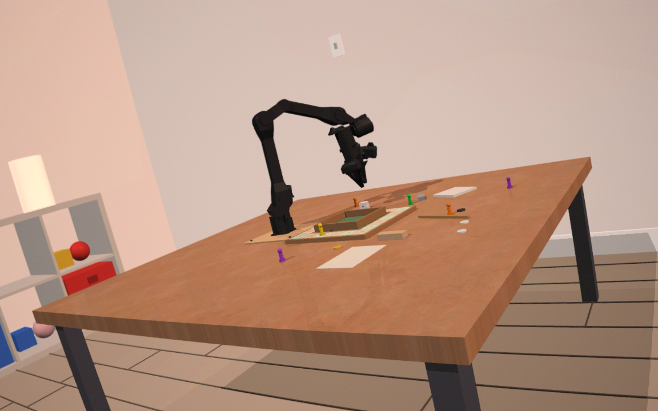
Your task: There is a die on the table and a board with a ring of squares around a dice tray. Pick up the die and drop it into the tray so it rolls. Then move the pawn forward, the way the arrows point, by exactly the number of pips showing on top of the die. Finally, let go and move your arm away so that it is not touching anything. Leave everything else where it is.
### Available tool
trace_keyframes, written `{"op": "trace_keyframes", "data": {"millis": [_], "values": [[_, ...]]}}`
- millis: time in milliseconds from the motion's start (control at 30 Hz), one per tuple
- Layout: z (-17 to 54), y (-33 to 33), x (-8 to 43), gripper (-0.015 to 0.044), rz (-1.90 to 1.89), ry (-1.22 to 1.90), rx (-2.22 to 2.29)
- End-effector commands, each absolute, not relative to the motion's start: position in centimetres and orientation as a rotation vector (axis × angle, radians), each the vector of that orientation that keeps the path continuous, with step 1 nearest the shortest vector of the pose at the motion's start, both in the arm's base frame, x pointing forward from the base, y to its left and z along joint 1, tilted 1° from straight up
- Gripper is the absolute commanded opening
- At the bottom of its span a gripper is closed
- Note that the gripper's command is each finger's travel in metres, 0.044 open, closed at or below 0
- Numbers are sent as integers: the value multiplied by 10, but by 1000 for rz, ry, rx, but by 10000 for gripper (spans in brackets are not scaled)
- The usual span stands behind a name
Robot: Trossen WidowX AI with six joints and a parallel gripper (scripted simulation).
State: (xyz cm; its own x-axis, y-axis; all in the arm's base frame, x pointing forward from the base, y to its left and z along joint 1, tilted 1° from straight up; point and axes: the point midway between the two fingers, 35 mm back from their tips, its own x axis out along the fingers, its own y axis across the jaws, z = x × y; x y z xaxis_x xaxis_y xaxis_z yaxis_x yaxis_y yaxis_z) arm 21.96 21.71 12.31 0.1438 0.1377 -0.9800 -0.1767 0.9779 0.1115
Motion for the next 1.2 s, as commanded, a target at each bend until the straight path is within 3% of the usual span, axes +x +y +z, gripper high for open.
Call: {"op": "trace_keyframes", "data": {"millis": [0, 1167], "values": [[99, 202, 213, 275, 22, 1548, 44], [54, 201, 217, 275, 22, 1548, 43]]}}
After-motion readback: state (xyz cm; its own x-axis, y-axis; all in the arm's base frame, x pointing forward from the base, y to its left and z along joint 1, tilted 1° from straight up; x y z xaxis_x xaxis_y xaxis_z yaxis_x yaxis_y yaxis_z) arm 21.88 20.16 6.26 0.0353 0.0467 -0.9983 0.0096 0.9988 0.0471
